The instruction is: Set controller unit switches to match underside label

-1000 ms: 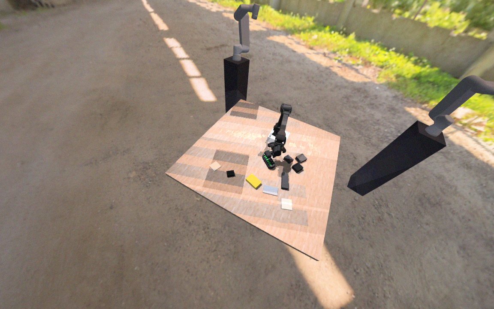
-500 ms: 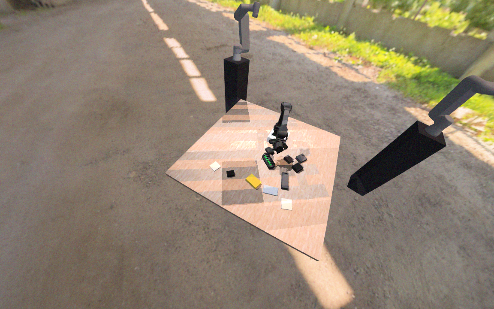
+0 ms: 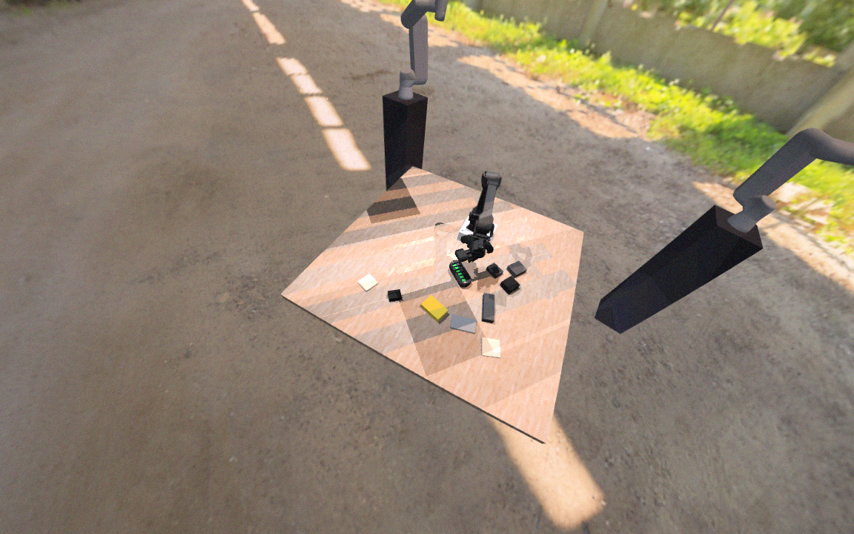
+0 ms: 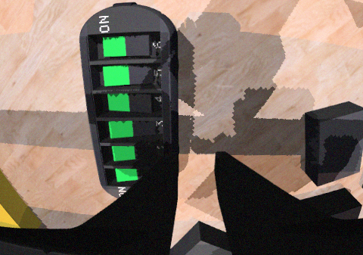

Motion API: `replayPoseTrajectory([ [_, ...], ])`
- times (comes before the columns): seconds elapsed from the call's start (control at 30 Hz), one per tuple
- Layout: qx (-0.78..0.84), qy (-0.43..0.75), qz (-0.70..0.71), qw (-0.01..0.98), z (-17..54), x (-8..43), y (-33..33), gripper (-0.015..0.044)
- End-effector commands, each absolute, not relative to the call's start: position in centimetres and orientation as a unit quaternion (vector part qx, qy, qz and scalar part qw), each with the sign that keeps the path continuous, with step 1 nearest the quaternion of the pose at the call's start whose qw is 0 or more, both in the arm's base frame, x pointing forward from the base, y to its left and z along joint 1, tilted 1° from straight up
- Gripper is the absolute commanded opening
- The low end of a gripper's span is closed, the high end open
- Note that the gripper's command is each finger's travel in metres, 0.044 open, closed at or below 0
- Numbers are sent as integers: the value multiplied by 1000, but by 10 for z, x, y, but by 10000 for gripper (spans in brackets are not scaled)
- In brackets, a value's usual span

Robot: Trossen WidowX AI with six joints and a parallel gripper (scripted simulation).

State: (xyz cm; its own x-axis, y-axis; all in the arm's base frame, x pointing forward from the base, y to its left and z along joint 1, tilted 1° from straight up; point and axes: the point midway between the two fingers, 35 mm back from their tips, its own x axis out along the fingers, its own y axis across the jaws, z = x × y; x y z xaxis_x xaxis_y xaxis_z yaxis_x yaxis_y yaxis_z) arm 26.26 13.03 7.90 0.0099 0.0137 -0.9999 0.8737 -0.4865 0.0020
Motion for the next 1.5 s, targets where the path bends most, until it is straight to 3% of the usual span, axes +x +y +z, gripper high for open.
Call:
replayPoseTrajectory([
  [0.0,615,361,-603,356,80,262,130,0],
  [0.23,615,361,-603,356,80,262,130,0],
  [0.8,615,361,-604,356,79,263,130,440],
  [0.87,615,361,-604,356,79,263,130,440],
  [1.13,615,360,-604,356,157,260,128,230],
  [1.4,615,360,-604,356,159,259,128,20],
  [1.47,615,360,-604,356,159,259,128,0],
])
